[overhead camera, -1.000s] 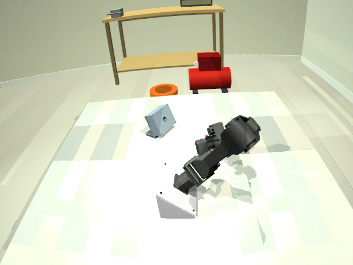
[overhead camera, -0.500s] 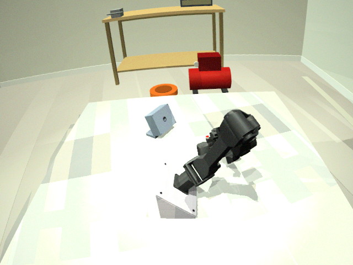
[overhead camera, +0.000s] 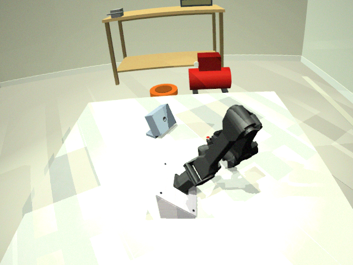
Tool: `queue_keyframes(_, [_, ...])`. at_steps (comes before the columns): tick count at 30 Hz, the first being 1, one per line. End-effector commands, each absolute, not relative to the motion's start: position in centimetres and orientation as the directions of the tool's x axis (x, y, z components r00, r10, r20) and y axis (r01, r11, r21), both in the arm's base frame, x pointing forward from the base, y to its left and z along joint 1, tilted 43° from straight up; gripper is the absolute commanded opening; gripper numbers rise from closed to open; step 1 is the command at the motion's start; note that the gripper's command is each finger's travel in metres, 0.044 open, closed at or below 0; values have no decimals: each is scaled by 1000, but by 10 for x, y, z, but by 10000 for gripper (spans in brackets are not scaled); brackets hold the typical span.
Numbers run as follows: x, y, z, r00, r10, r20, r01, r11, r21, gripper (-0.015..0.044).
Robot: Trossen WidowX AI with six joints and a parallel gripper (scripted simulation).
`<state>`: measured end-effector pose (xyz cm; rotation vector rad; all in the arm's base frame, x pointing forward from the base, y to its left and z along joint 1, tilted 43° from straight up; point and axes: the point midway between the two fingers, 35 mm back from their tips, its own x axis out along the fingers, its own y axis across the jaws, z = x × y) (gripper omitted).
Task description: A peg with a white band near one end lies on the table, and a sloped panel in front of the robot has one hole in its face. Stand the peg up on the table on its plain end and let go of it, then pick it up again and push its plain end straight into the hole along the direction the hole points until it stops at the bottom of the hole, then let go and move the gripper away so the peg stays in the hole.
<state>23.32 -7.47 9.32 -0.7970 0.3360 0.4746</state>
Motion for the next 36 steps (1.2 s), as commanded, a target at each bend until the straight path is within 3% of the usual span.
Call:
queue_keyframes(1, [233, -75, 94, 844, 271, -462, -523, 602, -603, 49])
queue_keyframes(36, [228, -81, 89, 845, 294, -447, -527, 604, -598, 49])
